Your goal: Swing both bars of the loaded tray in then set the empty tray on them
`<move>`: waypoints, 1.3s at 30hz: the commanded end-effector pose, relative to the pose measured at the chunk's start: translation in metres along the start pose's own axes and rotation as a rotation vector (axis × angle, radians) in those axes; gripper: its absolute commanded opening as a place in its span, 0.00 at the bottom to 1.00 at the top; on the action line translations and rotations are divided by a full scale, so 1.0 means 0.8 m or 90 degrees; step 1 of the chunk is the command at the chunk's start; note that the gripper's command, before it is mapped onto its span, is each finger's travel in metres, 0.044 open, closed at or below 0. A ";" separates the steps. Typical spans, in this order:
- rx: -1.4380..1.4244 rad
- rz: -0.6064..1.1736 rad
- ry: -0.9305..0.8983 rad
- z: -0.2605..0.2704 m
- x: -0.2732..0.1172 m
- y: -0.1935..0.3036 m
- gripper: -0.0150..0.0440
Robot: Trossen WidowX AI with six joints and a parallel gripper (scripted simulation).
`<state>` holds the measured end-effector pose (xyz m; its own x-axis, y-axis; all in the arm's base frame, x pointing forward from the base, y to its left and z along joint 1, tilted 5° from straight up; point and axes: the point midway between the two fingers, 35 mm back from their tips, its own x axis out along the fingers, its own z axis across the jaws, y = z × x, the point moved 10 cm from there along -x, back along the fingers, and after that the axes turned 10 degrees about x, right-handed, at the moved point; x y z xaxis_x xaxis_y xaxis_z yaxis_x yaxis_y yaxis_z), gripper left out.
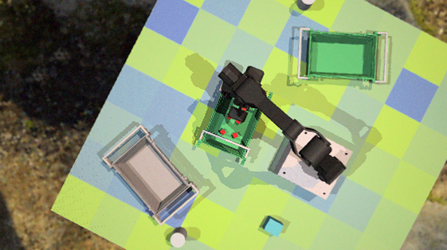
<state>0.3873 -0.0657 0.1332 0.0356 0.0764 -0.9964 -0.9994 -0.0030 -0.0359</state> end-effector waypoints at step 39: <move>-0.205 0.019 0.016 -0.317 -0.021 0.313 1.00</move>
<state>0.1792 -0.3131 0.1357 0.0161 0.0477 -0.9987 -0.9597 -0.2797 -0.0289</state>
